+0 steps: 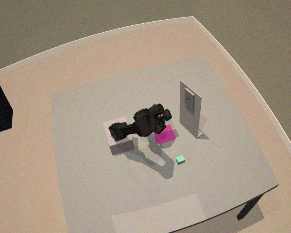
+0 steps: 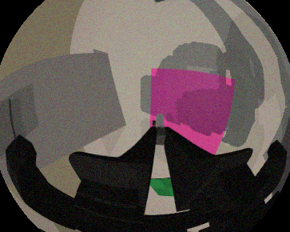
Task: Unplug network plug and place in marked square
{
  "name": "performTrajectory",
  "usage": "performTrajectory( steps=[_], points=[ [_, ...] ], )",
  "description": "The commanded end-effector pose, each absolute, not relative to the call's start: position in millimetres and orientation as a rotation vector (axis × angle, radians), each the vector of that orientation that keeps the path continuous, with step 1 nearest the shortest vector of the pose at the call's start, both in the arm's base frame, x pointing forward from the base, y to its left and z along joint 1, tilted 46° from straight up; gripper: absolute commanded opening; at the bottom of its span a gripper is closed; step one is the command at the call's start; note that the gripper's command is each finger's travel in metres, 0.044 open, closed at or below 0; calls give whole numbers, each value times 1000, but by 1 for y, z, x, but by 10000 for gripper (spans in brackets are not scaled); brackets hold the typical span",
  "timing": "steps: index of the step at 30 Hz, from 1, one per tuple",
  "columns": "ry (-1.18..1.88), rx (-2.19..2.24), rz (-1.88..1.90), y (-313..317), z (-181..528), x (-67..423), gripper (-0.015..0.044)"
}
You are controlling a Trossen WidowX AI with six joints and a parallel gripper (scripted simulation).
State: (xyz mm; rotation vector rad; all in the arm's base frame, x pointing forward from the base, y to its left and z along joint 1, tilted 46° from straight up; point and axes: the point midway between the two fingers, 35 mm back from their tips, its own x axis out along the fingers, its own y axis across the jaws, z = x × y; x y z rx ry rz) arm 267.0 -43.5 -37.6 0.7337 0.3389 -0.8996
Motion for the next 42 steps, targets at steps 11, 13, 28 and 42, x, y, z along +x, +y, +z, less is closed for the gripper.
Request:
performTrajectory(
  steps=[11,13,28,42],
  points=[
    [352,724,-902,-51,-47,266,0],
    [352,724,-902,-52,-48,266,0],
    [351,722,-902,-60,-55,265,0],
    [348,720,-901,-68,-61,263,0]
  ],
)
